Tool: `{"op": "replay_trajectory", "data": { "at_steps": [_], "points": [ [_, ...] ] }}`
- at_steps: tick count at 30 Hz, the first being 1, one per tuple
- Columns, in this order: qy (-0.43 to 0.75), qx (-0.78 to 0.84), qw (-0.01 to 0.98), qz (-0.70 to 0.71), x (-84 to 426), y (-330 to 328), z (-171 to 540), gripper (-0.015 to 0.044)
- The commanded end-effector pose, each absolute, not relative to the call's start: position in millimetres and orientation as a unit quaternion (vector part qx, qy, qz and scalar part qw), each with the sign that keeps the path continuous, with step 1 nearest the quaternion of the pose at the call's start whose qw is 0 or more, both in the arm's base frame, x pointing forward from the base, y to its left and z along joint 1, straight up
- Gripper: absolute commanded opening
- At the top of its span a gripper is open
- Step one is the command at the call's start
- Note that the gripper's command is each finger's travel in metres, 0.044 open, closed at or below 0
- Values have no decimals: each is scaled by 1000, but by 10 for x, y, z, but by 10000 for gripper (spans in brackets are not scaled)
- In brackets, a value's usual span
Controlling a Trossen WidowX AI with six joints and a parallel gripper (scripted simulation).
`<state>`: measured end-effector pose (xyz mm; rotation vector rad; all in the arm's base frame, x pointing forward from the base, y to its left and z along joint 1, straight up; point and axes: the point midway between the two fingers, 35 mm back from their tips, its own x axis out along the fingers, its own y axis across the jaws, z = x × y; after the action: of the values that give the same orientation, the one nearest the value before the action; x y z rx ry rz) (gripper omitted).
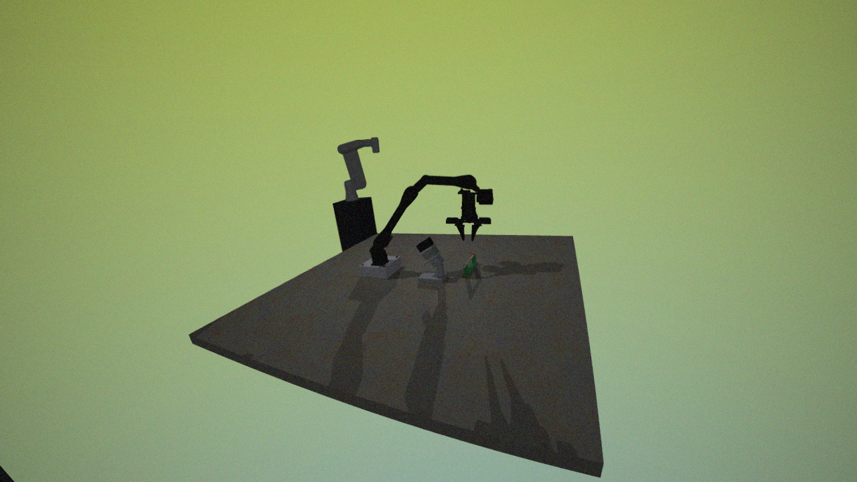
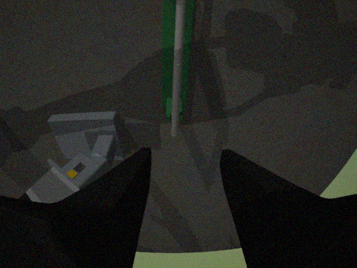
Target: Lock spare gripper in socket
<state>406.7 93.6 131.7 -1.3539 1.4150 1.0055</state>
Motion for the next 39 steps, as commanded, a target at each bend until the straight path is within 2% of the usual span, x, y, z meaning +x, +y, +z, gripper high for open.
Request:
{"op": "replay_trajectory", "data": {
  "at_steps": [1,17,39],
  "points": [
    [567,-549,454,413,4084,969,1304,180],
    [567,-549,454,413,4063,1025,598,180],
    [567,-549,454,413,4082,1024,279,180]
  ]
}}
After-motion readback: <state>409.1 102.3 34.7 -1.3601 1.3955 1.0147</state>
